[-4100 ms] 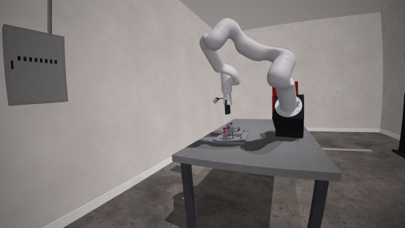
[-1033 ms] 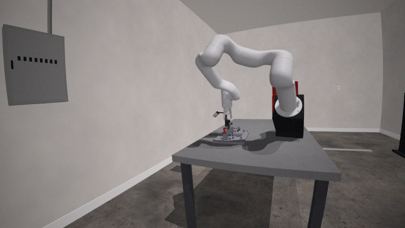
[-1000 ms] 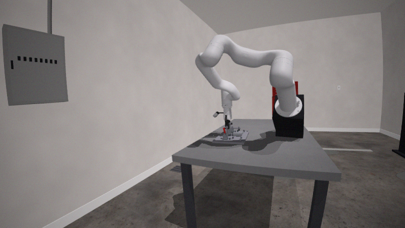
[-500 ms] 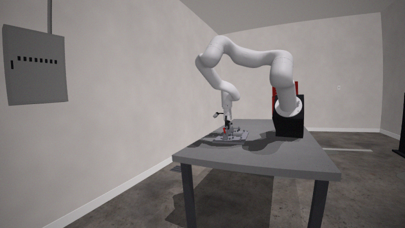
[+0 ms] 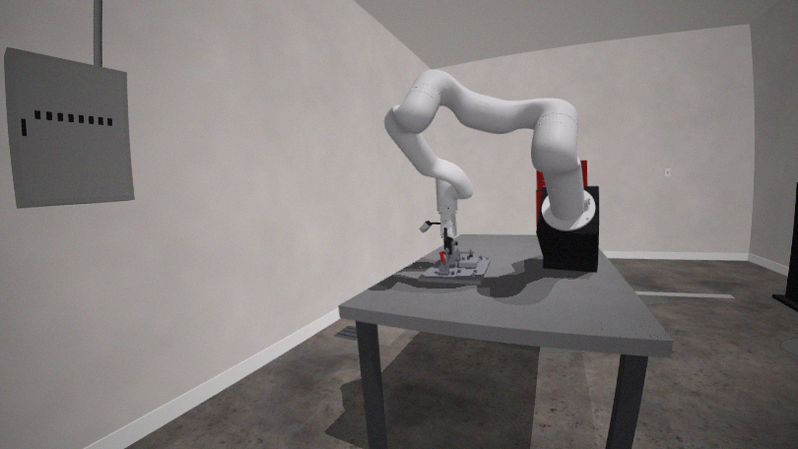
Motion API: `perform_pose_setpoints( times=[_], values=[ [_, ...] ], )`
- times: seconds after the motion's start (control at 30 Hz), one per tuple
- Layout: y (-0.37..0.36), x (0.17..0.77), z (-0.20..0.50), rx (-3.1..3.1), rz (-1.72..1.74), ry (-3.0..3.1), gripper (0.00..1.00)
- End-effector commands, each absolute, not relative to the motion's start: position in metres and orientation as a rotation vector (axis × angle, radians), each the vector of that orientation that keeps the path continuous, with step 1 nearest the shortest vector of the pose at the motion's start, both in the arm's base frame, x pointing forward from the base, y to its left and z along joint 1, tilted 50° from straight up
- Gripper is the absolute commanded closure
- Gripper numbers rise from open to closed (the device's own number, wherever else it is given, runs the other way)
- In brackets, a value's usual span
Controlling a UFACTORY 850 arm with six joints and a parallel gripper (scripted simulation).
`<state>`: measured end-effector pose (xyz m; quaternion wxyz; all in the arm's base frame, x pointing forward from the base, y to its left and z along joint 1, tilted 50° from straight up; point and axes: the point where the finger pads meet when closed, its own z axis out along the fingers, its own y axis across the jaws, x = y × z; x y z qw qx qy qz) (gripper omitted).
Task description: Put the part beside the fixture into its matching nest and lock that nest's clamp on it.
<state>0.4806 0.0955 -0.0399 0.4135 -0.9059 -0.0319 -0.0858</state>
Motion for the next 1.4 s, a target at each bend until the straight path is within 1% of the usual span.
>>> perform_pose_setpoints(
  times=[0.0, 1.37],
  values=[
    [0.0951, 0.4811, -0.0396, -2.277, -0.217, -0.080, 1.00],
    [0.0949, 0.4850, -0.0388, -2.277, -0.217, -0.080, 1.00]
  ],
)
